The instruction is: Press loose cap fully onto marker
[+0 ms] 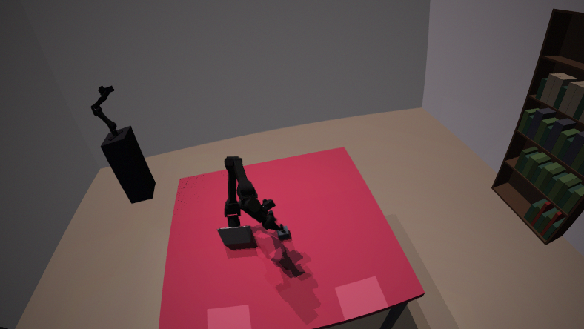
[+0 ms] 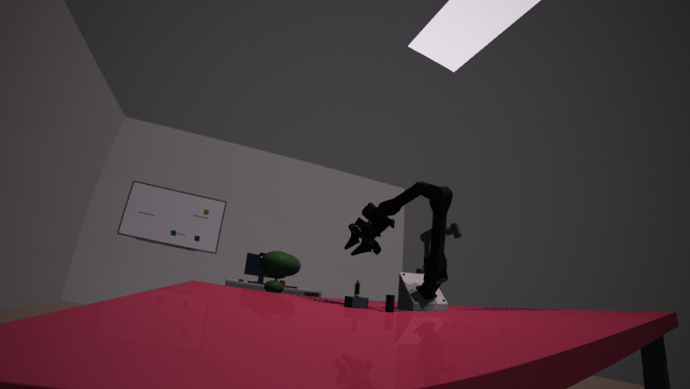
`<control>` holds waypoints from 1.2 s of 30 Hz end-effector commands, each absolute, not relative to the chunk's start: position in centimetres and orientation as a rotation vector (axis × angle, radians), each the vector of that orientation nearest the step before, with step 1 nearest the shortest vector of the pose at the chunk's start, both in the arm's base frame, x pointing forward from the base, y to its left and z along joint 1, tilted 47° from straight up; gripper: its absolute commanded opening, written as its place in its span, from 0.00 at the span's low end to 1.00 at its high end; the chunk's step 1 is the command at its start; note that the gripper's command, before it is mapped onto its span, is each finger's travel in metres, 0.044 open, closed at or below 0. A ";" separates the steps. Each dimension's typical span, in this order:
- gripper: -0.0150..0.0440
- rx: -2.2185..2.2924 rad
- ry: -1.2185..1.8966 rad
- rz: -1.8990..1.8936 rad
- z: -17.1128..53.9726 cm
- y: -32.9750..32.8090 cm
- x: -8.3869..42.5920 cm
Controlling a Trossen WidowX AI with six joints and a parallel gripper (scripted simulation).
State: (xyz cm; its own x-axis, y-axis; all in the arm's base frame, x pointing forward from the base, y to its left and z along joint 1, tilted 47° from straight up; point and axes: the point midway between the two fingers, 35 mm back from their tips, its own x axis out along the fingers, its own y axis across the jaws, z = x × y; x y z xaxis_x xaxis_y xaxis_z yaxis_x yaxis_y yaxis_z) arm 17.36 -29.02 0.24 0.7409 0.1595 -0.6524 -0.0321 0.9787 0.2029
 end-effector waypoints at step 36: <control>0.65 0.618 1.275 0.580 10.0 -1.2 21.4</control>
State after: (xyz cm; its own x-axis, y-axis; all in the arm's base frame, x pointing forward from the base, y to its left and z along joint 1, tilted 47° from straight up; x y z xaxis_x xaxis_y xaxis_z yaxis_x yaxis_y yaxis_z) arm 21.28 -1.58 10.12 0.1887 0.7026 -0.6861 -0.0546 0.7051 0.7070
